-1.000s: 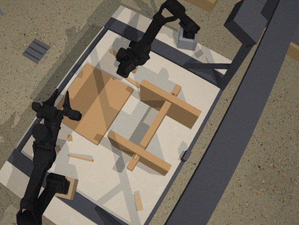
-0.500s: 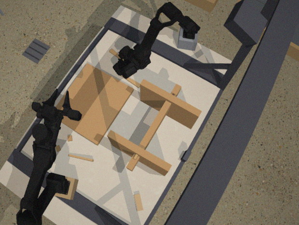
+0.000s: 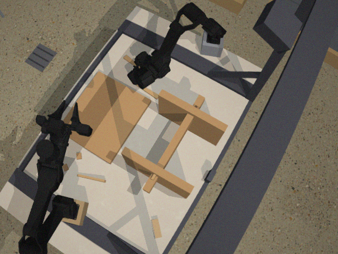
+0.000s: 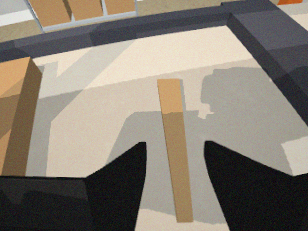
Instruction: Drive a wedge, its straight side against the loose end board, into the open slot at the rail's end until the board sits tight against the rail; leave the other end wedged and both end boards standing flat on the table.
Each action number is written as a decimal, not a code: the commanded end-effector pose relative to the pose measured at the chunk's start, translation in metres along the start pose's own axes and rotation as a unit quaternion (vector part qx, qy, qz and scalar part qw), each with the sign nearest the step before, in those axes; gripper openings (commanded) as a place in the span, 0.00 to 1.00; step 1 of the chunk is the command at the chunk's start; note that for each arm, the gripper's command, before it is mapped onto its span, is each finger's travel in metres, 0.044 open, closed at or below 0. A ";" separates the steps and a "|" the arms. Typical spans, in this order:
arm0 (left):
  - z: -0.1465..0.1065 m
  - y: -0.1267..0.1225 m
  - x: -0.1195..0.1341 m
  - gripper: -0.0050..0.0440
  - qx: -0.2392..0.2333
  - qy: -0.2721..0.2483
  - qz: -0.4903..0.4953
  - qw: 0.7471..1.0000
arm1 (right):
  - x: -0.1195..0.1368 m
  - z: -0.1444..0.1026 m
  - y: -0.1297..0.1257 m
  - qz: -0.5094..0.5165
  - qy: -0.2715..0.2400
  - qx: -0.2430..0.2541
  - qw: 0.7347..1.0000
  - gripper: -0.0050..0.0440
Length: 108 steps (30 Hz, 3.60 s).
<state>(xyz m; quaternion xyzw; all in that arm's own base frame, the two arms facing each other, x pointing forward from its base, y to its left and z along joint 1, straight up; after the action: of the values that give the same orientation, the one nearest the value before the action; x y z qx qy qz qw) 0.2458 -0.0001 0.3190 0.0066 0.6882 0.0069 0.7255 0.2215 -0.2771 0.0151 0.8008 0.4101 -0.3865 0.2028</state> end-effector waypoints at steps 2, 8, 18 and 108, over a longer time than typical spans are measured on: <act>-0.001 0.001 -0.003 0.51 -0.004 -0.006 -0.001 1.000 | -0.010 -0.006 0.003 0.018 0.001 -0.011 1.000 0.46; -0.001 0.001 -0.003 0.51 -0.004 -0.006 -0.001 1.000 | -0.003 0.011 0.000 0.005 0.002 -0.003 1.000 0.46; -0.001 0.001 -0.003 0.51 -0.004 -0.006 -0.001 1.000 | -0.004 0.027 0.001 0.008 0.002 -0.006 1.000 0.46; -0.001 0.001 -0.003 0.51 -0.004 -0.006 -0.001 1.000 | -0.068 0.002 0.015 -0.075 0.003 -0.049 0.996 0.12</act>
<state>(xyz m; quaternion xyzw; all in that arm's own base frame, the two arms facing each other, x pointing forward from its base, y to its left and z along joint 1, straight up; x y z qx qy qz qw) 0.2458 -0.0001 0.3190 0.0066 0.6882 0.0069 0.7255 0.2015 -0.3124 0.0480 0.7686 0.4744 -0.3838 0.1920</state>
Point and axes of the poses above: on each arm, the point midway between the two fingers, 35 mm back from their tips, its own z axis out along the fingers, its own y axis across the jaws, x = y × z, the point moved 7 cm from there along -z, back along the fingers, and after that the axes turned 1 degree about z, right-handed, at the moved point
